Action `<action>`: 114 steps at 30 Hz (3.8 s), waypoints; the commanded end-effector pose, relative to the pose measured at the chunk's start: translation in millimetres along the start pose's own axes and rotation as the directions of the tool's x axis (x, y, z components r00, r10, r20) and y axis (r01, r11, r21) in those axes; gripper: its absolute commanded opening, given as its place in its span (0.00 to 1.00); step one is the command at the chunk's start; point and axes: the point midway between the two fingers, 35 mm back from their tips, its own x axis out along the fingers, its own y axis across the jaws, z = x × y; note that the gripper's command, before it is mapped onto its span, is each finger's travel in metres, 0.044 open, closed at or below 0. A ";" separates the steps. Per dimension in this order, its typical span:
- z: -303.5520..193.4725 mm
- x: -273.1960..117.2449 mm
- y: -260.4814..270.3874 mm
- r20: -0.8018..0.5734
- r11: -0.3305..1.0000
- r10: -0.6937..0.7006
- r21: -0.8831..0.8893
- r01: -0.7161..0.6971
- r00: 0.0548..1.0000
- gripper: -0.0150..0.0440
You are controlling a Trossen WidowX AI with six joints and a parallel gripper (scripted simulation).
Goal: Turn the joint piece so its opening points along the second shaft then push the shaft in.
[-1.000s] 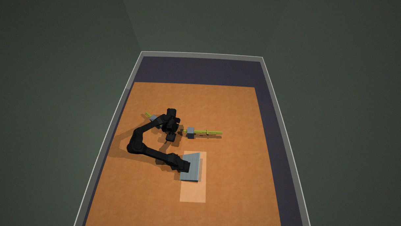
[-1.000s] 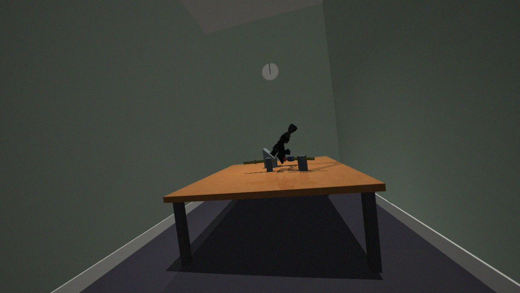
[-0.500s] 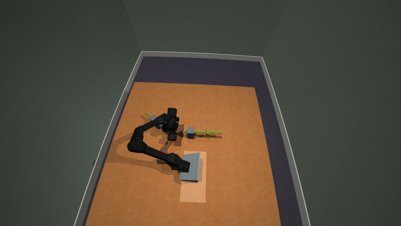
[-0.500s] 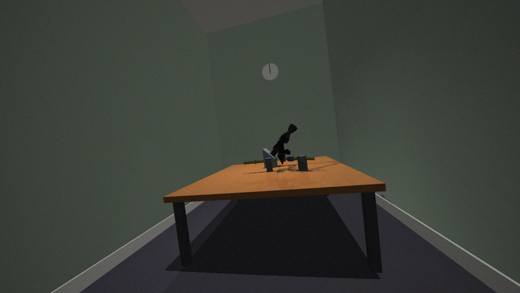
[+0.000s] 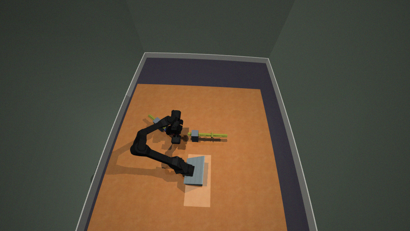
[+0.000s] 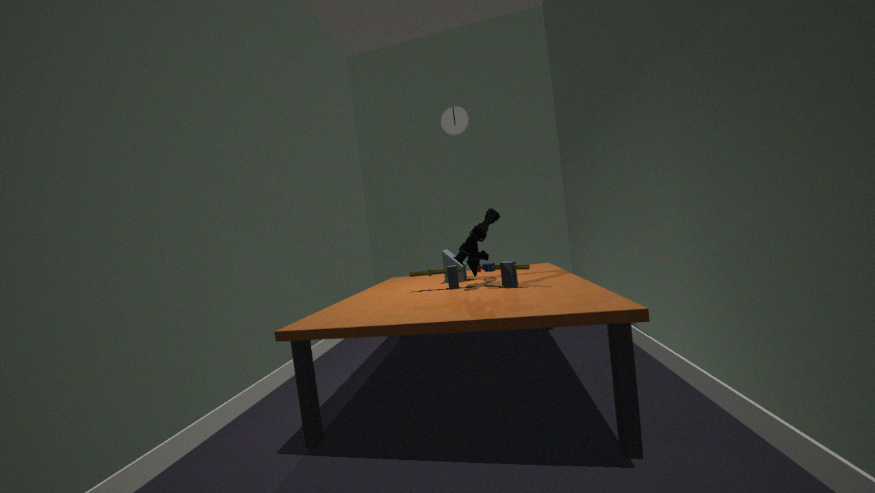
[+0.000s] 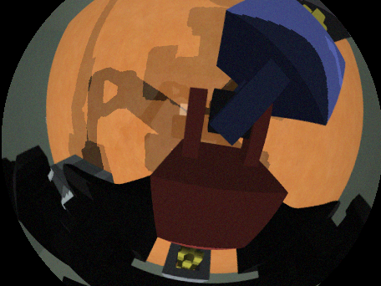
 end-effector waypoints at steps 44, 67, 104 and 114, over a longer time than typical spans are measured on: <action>0.4 -61.7 -5.8 -0.097 0.947 -0.003 0.320 0.034 0.995 1.00; -0.9 -142.9 -4.4 -0.045 0.437 -0.020 0.898 0.049 0.999 1.00; -43.8 -137.9 -6.8 0.122 -0.483 0.009 0.870 -0.102 0.993 1.00; -60.0 -127.3 -6.5 0.190 -0.745 0.014 0.657 -0.116 0.982 1.00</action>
